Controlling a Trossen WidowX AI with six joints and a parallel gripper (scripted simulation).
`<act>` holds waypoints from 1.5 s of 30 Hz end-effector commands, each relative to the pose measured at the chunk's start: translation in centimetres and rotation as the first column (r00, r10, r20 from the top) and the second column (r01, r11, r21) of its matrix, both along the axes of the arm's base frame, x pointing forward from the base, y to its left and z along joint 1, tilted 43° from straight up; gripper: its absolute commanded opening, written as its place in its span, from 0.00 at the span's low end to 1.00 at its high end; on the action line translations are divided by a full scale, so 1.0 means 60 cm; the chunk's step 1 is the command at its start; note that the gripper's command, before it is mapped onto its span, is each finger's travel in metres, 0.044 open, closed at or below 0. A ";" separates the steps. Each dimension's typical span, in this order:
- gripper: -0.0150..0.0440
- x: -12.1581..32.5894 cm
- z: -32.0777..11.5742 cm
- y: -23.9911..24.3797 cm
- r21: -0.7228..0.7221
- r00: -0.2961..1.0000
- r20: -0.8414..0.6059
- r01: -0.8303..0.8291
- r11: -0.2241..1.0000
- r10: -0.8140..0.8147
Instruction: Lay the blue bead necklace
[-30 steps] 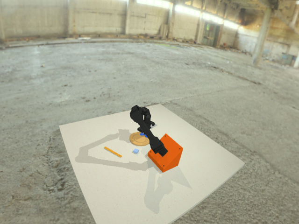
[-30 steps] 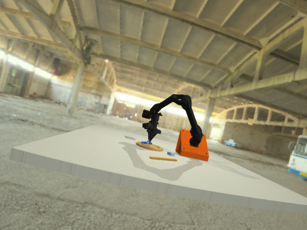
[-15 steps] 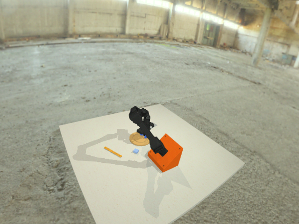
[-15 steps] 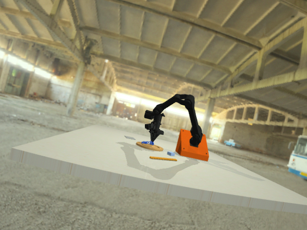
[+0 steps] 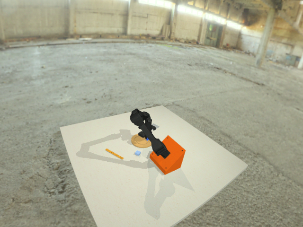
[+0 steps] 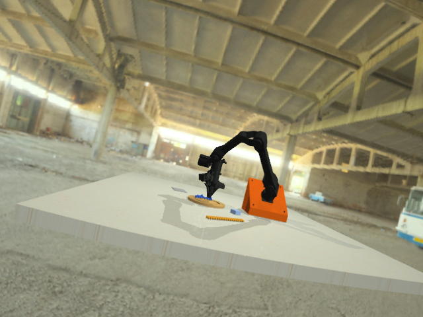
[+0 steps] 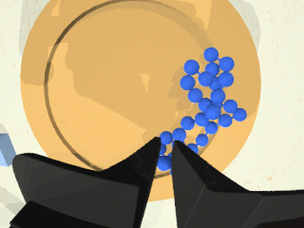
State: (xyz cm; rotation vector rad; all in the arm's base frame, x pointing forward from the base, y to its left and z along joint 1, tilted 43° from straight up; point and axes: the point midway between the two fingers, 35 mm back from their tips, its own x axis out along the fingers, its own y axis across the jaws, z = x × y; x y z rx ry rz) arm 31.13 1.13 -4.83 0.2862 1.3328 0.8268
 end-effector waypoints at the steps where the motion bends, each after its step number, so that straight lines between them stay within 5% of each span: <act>1: 0.25 -0.006 -0.006 0.006 0.006 1.000 -0.015 -0.001 1.000 0.001; 18: 1.00 -0.004 0.013 -0.012 0.004 1.000 -0.011 -0.001 1.000 0.001; 45: 1.00 -0.008 0.019 -0.017 0.005 1.000 -0.015 -0.001 1.000 0.001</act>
